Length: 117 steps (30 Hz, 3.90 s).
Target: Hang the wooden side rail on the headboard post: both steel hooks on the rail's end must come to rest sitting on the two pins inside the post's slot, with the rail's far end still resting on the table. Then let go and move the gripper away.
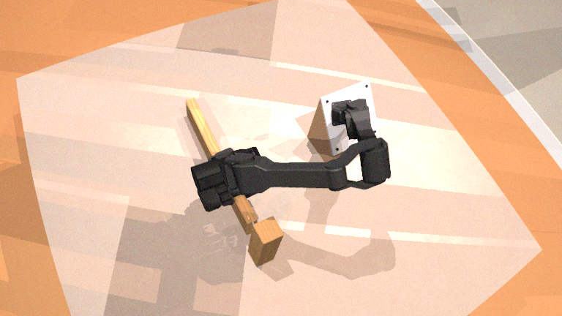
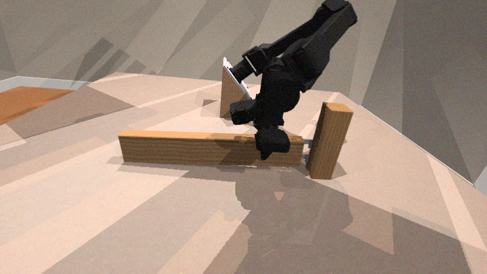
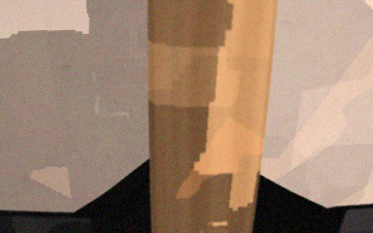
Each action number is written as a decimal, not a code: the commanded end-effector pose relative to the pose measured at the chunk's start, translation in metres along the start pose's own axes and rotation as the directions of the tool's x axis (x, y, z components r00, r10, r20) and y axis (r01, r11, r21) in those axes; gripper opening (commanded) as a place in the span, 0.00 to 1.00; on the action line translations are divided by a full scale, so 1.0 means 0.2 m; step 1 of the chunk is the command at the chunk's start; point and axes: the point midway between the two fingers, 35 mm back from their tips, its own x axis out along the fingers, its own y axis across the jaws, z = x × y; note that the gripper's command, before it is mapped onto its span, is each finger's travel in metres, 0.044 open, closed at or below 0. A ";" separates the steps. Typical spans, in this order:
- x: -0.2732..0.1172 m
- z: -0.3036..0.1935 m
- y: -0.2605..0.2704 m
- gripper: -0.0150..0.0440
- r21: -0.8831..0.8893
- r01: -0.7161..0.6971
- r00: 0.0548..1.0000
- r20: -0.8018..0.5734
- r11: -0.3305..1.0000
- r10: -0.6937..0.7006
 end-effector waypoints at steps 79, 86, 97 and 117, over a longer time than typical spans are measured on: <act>-0.01 -0.05 0.01 0.25 0.003 -0.014 1.000 0.000 1.000 0.014; -0.02 -0.05 0.01 0.25 0.003 -0.014 1.000 0.000 1.000 0.014; -0.02 -0.06 0.01 0.25 0.003 -0.014 1.000 0.000 1.000 0.014; -0.02 -0.07 0.02 0.25 0.003 -0.014 1.000 0.000 1.000 0.014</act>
